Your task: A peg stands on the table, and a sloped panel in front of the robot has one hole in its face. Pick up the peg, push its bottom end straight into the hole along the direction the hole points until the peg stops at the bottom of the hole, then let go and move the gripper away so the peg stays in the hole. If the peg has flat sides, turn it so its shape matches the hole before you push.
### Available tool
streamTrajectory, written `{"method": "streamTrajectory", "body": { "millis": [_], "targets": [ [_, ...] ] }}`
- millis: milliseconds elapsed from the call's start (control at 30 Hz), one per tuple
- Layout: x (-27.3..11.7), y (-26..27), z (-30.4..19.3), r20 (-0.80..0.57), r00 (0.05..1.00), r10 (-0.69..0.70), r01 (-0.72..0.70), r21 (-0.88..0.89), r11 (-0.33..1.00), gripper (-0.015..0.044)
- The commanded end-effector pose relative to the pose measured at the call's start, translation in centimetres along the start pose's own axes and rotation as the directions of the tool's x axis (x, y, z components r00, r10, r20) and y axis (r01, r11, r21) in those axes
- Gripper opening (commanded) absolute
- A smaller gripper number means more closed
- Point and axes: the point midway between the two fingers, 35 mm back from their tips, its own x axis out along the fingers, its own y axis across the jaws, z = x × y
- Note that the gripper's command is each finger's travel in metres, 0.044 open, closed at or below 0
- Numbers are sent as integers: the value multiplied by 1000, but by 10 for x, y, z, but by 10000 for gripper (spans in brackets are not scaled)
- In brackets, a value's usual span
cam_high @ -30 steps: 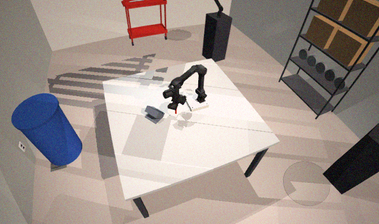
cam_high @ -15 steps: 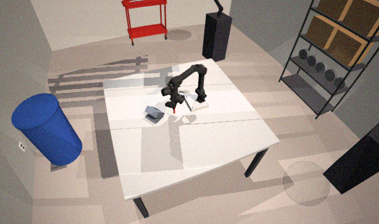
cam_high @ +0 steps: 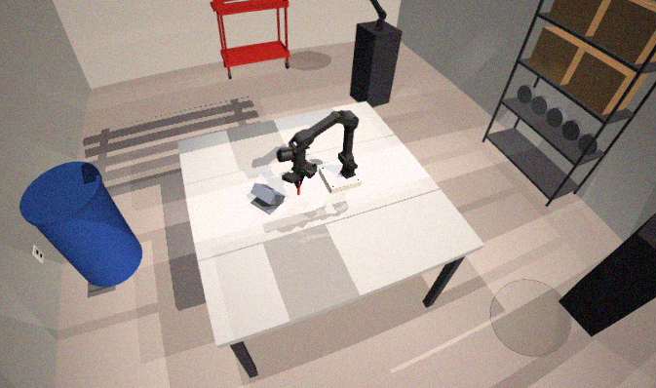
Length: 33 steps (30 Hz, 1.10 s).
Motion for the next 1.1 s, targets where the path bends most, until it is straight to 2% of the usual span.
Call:
{"method": "streamTrajectory", "body": {
  "millis": [0,1067],
  "targets": [
    [-1,2,-2,4,1000,-17,17,27,999,0],
    [-11,6,-38,7,986,-164,157,244,957,0]
  ]
}}
